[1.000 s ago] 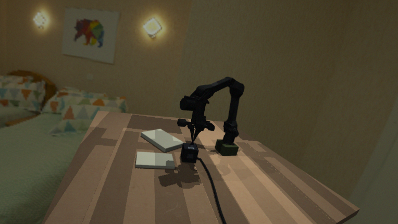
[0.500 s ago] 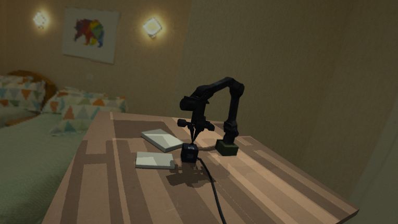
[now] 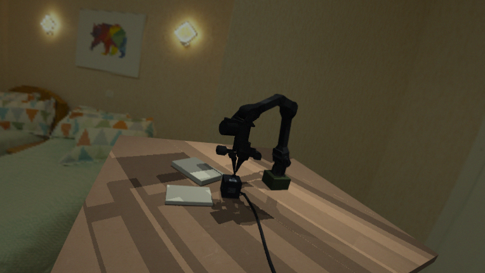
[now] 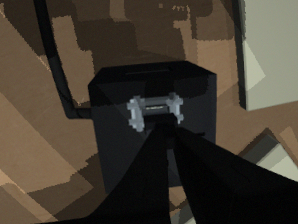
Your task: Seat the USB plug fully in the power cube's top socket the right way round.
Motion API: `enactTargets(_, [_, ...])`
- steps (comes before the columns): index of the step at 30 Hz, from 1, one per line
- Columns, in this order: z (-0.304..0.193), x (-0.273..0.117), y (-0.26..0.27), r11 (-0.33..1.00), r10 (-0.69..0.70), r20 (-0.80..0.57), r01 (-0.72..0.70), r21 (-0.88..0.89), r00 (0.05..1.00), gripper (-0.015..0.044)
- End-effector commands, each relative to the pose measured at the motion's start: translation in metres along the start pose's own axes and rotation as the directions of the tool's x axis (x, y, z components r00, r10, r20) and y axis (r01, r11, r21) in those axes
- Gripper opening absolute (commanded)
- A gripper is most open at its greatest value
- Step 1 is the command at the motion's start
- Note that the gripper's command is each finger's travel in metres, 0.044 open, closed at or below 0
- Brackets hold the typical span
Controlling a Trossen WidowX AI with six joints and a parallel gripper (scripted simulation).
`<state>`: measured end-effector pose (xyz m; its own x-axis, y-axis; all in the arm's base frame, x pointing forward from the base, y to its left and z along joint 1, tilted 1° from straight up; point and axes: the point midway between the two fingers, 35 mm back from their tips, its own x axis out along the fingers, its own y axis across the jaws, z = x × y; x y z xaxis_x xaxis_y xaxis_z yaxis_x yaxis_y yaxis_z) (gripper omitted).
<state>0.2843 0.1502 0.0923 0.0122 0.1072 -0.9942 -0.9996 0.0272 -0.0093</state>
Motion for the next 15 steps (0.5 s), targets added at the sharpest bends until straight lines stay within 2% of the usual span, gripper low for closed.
enactTargets(1, [0.0005,0.0008,0.0,1.0,0.001,0.004,-0.001,-0.002,1.0,0.0])
enactTargets(15, [0.0003,0.0025,0.0,1.0,0.001,0.004,-0.001,-0.002,1.0,0.0])
